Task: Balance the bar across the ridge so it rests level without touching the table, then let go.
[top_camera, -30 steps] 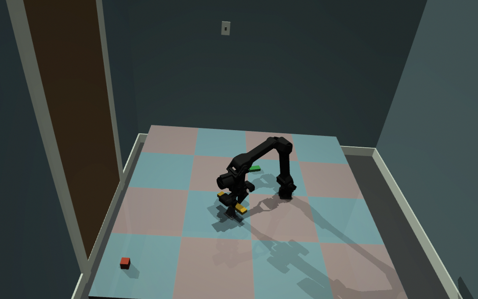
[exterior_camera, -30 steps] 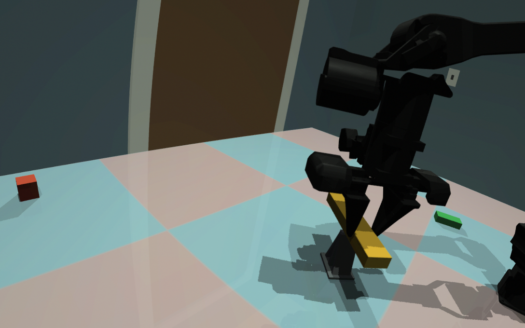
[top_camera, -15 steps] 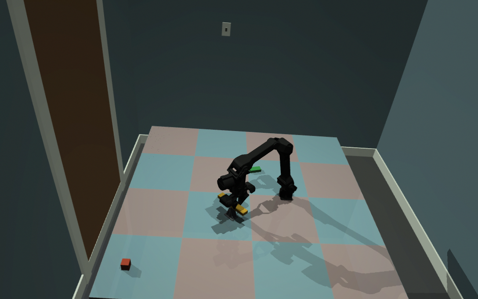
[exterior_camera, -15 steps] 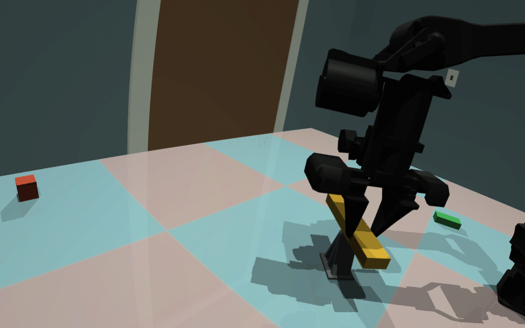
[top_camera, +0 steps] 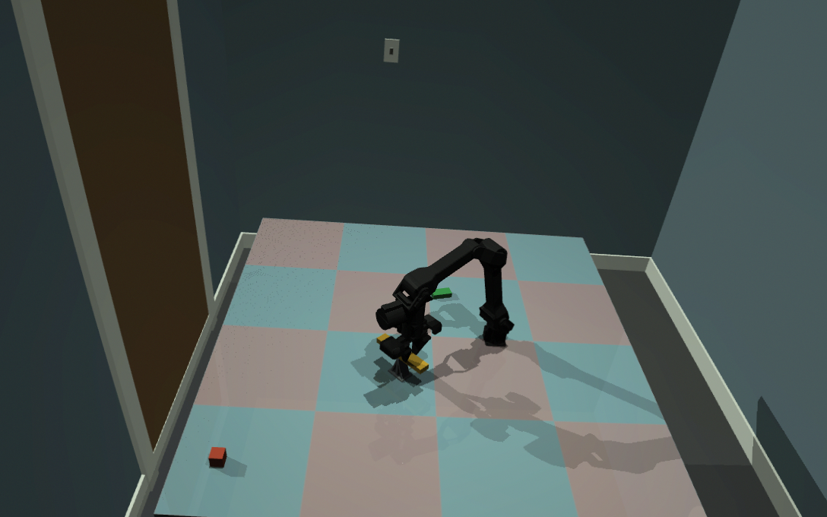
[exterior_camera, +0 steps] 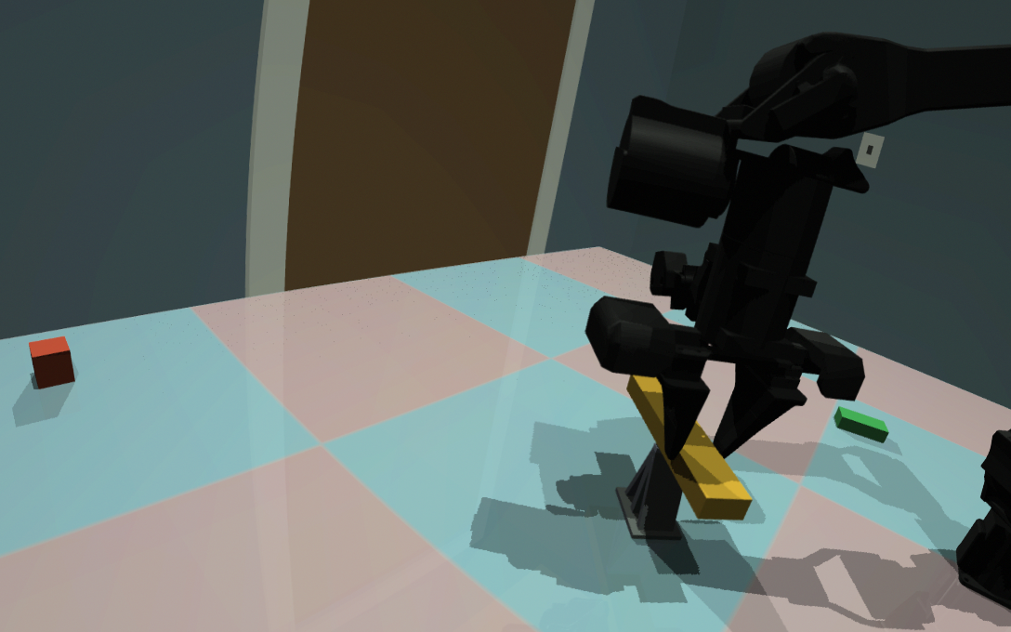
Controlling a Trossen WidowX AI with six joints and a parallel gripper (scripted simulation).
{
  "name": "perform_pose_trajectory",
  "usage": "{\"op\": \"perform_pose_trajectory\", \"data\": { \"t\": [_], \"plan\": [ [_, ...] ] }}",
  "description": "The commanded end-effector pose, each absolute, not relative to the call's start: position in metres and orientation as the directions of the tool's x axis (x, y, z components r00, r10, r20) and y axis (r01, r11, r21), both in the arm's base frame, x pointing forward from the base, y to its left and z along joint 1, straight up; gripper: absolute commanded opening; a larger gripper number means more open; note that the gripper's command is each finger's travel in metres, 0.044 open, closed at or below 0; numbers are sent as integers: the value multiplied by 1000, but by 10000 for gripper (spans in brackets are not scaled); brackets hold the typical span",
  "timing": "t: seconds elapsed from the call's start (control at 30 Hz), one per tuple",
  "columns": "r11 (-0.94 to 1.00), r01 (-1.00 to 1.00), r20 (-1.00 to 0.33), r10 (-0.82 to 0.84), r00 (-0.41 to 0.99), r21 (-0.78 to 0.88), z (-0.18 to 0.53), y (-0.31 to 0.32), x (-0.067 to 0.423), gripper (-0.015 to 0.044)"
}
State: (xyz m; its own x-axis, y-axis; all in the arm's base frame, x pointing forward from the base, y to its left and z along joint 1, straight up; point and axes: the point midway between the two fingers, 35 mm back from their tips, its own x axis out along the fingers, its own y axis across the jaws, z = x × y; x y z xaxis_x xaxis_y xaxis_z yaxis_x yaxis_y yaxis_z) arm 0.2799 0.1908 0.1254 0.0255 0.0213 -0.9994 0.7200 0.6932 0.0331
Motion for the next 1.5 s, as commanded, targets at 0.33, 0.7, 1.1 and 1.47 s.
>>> {"op": "perform_pose_trajectory", "data": {
  "t": [0.33,0.7,1.1,1.47],
  "plan": [
    [693,720,-999,20,29,35,124,191,281,0],
    [693,720,-999,20,29,35,123,191,281,0],
    [693,720,-999,20,29,35,122,191,281,0],
    [693,720,-999,20,29,35,121,190,281,0]
  ]
}}
